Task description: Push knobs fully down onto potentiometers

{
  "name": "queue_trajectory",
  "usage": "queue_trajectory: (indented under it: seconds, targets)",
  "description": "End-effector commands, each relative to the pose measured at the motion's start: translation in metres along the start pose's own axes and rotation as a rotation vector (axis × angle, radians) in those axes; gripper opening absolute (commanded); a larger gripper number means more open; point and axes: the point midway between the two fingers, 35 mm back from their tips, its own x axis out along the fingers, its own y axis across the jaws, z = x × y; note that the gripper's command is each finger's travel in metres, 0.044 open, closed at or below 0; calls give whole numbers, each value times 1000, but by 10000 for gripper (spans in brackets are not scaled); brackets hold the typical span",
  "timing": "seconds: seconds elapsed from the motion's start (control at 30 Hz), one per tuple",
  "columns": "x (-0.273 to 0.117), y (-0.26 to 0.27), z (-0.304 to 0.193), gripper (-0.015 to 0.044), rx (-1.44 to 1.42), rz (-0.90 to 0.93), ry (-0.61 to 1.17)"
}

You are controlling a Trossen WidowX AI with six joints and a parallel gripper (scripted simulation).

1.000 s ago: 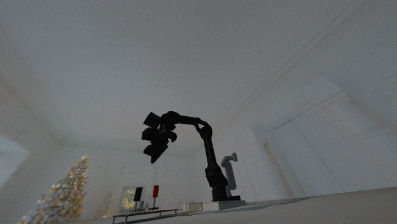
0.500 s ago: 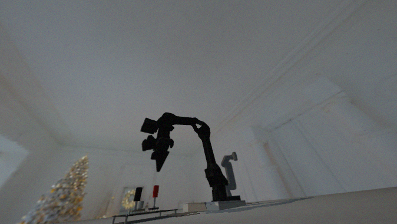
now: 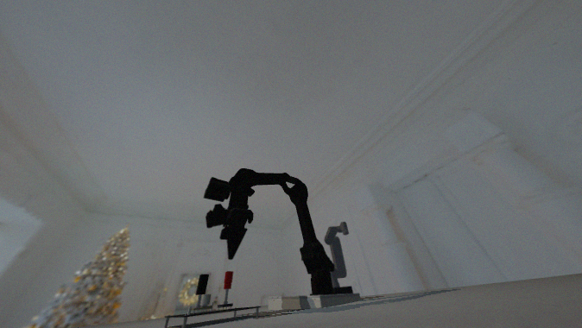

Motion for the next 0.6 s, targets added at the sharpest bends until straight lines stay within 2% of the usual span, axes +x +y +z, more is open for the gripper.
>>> queue_trajectory:
  seconds: [0.0, 0.57]
  targets:
    - [4, -1, -1, 0, 7, -5, 6]
    - [24, -1, -1, 0, 7, -5, 6]
